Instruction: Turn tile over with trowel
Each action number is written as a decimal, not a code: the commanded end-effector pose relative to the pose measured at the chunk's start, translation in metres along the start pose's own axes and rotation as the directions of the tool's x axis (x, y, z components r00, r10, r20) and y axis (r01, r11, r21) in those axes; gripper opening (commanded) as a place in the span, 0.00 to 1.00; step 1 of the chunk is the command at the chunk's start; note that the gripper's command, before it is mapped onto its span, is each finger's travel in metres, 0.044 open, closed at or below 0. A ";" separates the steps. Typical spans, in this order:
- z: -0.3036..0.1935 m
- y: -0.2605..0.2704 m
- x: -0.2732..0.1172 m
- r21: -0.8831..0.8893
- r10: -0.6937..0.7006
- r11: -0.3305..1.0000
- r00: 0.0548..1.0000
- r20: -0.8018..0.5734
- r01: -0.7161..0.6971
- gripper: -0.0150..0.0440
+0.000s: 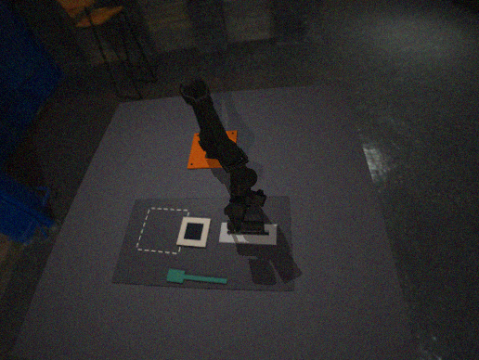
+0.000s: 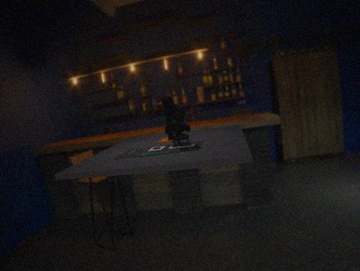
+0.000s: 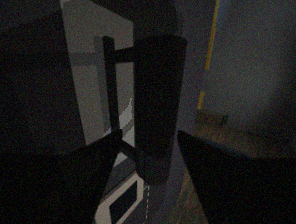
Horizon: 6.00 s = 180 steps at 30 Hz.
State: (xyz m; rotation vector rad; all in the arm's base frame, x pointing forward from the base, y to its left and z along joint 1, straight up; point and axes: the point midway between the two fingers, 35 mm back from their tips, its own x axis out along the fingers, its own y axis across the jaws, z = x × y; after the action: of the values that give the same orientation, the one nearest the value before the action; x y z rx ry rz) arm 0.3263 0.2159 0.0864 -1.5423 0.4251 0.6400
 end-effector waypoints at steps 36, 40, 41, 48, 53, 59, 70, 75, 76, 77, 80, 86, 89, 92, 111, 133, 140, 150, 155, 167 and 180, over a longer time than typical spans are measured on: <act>0.002 -0.003 0.020 0.000 -0.007 1.000 1.000 0.008 0.007 0.31; 0.002 -0.006 0.018 0.000 -0.007 1.000 1.000 0.008 0.007 0.25; 0.002 -0.010 0.016 0.000 -0.007 1.000 1.000 0.007 0.007 0.25; 0.001 -0.039 -0.009 0.001 -0.008 1.000 1.000 0.003 0.007 0.25; 0.000 -0.049 -0.019 0.001 -0.008 1.000 1.000 0.002 0.008 0.25; 0.000 -0.049 -0.019 0.001 -0.008 1.000 1.000 0.002 0.008 0.25; -0.001 -0.049 -0.018 0.003 -0.007 1.000 1.000 0.002 0.007 0.25; -0.015 -0.048 -0.012 0.037 -0.006 0.999 1.000 0.019 0.005 0.25; -0.018 -0.048 -0.011 0.044 -0.006 0.999 1.000 0.023 0.005 0.25; -0.021 -0.048 -0.010 0.052 -0.006 0.999 1.000 0.027 0.005 0.25; -0.031 -0.047 -0.006 0.074 -0.009 0.997 0.999 0.038 0.006 0.25; -0.039 -0.046 -0.004 0.093 -0.011 0.996 0.999 0.048 0.007 0.25; -0.039 -0.045 -0.003 0.093 -0.011 0.996 0.999 0.048 0.007 0.25; -0.039 -0.042 0.000 0.093 -0.011 0.996 0.999 0.048 0.007 0.25; -0.039 -0.018 0.020 0.092 -0.011 0.996 0.999 0.048 0.007 0.25; -0.066 -0.016 0.023 0.091 -0.009 0.996 0.999 0.046 0.005 0.25; -0.078 -0.015 0.023 0.090 -0.010 0.996 0.999 0.045 0.005 0.25; -0.093 -0.015 0.022 0.088 -0.011 0.996 0.999 0.045 0.007 0.25; -0.092 -0.017 0.020 0.068 -0.010 0.998 1.000 0.027 0.008 0.25; -0.096 -0.037 0.003 0.009 -0.009 1.000 1.000 -0.022 0.009 0.25; -0.121 -0.056 -0.014 0.007 -0.009 1.000 1.000 -0.024 0.009 0.25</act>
State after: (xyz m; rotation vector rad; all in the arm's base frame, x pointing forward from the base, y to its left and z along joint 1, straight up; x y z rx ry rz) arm 0.3616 0.1048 0.1197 -1.5435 0.4673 0.6418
